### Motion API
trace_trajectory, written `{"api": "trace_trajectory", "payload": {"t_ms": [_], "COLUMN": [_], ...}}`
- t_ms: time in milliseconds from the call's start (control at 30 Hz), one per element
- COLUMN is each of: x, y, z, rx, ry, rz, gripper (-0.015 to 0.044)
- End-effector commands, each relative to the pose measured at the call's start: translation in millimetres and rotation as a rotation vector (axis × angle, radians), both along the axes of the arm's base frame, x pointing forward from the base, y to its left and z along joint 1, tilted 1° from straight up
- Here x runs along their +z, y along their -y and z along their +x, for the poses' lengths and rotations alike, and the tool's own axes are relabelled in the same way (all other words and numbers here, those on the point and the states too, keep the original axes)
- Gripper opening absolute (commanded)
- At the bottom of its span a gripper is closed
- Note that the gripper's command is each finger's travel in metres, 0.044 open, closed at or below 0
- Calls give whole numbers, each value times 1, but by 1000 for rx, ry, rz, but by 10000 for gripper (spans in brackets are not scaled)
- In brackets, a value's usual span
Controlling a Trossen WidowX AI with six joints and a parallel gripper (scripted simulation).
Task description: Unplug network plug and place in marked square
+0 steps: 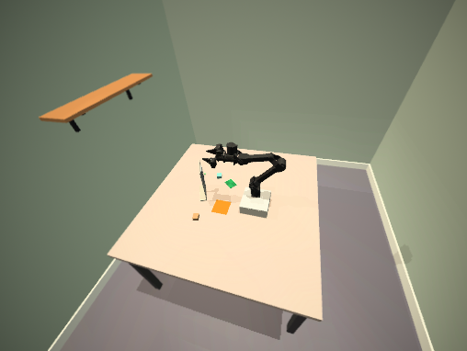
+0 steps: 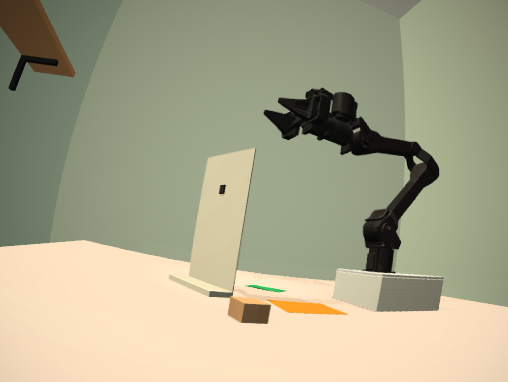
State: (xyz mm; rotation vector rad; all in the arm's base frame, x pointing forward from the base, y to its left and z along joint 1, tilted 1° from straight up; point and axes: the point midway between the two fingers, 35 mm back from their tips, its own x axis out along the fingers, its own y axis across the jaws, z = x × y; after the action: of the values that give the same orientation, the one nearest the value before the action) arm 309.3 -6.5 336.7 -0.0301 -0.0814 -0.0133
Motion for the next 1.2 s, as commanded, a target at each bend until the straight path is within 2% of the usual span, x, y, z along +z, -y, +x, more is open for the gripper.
{"api": "trace_trajectory", "payload": {"t_ms": [0,267,300,733,1167], "x": [0,-26,-30,-91,-146], "y": [0,15,18,42,71], "z": [0,14,16,30,16], "rx": [0,30,34,186,301], "ry": [-1,-60,-71,-211,-346], "rz": [2,118,139,461,830], "gripper": [374,164,156,156,156]}}
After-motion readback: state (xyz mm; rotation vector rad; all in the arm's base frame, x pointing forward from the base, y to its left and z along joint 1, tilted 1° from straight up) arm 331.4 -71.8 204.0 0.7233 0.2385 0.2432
